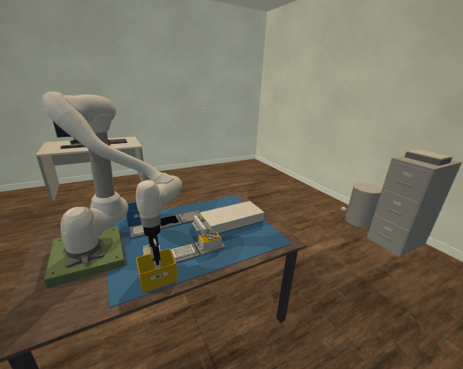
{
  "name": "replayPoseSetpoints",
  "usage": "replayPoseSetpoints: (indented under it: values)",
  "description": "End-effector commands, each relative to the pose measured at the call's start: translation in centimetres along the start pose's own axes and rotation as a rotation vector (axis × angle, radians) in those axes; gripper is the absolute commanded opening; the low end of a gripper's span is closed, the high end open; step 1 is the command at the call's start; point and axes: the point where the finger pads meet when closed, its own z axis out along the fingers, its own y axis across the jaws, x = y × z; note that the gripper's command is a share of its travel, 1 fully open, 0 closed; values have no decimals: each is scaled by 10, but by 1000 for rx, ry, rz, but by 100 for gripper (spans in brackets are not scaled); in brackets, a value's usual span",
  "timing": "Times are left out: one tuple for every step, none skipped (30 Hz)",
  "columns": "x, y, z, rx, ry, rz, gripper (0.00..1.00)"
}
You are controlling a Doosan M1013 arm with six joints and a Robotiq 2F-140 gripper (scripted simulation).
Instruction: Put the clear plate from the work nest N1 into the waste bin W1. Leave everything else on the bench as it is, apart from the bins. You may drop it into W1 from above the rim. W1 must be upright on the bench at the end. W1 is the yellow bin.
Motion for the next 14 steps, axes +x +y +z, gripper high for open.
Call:
replayPoseSetpoints:
  values:
    - [0, 0, -3, 0, 0, 0, 70]
    - [0, 0, -4, 0, 0, 0, 70]
    - [0, 0, -6, 0, 0, 0, 70]
    - [0, 0, -7, 0, 0, 0, 70]
    - [0, 0, -8, 0, 0, 0, 70]
    - [0, 0, -8, 0, 0, 0, 70]
    - [0, 0, -8, 0, 0, 0, 70]
    - [0, 0, -8, 0, 0, 0, 70]
    - [0, 0, -8, 0, 0, 0, 70]
    - [0, 0, -8, 0, 0, 0, 70]
    - [0, 0, -8, 0, 0, 0, 70]
    - [0, 0, -8, 0, 0, 0, 70]
    - [0, 0, -8, 0, 0, 0, 70]
    - [0, 0, -8, 0, 0, 0, 70]
